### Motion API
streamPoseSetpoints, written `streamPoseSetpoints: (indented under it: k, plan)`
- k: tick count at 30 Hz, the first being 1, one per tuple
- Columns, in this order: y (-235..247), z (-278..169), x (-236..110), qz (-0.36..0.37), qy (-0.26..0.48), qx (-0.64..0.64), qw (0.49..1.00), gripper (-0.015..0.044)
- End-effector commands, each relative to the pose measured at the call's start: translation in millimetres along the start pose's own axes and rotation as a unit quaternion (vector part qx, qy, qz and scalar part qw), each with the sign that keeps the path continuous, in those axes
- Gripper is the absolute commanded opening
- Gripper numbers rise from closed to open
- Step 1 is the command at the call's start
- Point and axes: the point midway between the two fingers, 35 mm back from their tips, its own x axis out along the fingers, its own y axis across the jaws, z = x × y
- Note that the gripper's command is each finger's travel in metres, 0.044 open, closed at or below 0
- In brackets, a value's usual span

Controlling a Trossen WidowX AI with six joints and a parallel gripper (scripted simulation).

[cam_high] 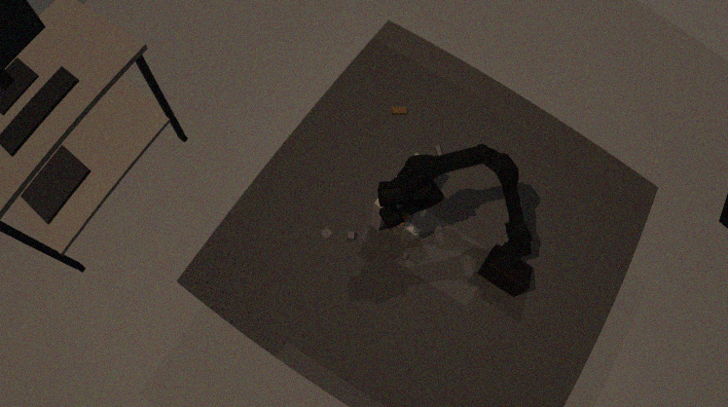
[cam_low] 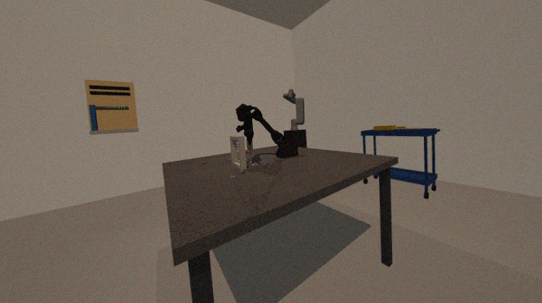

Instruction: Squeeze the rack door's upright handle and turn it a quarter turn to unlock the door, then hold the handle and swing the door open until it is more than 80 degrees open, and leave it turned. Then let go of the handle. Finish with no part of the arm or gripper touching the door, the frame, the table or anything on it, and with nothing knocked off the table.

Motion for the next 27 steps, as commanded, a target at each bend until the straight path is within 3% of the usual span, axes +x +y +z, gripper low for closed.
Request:
streamPoseSetpoints:
  k: [1,11,24,27]
  plan:
    - [0.0,0.6,1.1,-0.001,-0.001,0.097,0.995,0.0297]
    - [0.0,0.6,1.1,-0.001,-0.001,0.338,0.941,0.0297]
    - [0.0,0.5,1.1,-0.001,-0.001,0.615,0.788,0.0297]
    - [0.0,0.5,1.1,-0.001,-0.001,0.628,0.778,0.0297]
